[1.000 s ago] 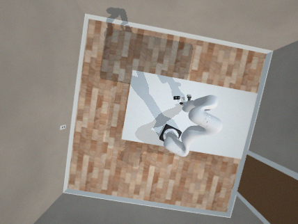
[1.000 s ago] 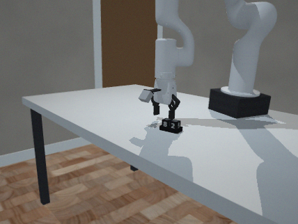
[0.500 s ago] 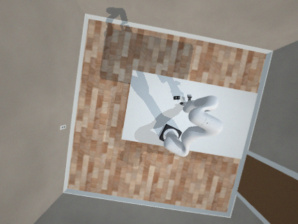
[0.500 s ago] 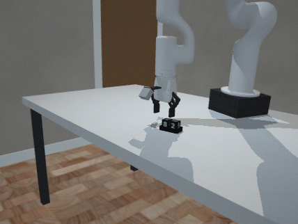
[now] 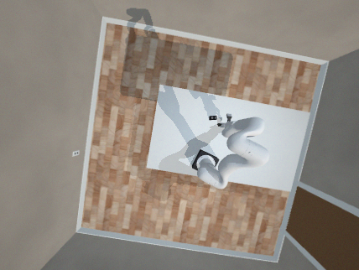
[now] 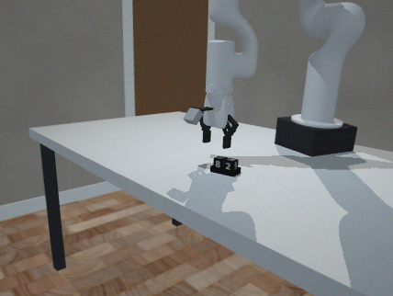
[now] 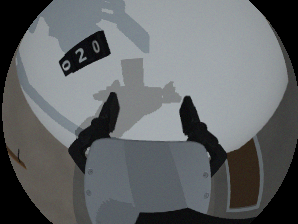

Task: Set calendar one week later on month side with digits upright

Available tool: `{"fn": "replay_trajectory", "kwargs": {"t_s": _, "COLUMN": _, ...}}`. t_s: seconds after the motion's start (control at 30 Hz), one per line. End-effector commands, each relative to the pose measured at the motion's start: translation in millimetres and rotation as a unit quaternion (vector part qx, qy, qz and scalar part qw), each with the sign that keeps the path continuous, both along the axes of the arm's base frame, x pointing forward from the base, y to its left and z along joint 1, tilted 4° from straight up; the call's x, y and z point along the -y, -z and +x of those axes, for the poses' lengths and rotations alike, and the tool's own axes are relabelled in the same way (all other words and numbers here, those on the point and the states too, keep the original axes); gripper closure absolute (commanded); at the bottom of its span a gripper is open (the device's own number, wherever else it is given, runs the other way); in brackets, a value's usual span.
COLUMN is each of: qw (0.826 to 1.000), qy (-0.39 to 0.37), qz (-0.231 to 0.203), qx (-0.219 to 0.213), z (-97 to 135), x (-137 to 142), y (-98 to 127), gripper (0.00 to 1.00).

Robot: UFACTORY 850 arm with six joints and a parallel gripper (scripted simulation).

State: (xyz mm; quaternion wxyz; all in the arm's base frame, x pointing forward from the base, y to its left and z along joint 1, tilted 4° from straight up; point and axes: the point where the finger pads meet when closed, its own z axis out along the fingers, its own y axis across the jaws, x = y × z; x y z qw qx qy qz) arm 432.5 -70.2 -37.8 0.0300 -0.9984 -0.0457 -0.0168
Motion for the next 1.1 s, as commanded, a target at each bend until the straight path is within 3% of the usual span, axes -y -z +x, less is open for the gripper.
{"fn": "replay_trajectory", "kwargs": {"t_s": 0.0, "qw": 1.000, "qy": 0.000, "qz": 0.004, "qx": -0.008, "z": 0.8, "x": 0.7, "y": -7.4, "gripper": 0.00}}
{"fn": "replay_trajectory", "kwargs": {"t_s": 0.53, "qw": 1.000, "qy": 0.000, "qz": 0.004, "qx": -0.008, "z": 0.6, "x": 2.0, "y": -26.9, "gripper": 0.00}}
{"fn": "replay_trajectory", "kwargs": {"t_s": 1.07, "qw": 1.000, "qy": 0.000, "qz": 0.004, "qx": -0.008, "z": 0.5, "x": 2.2, "y": -28.9, "gripper": 0.00}}
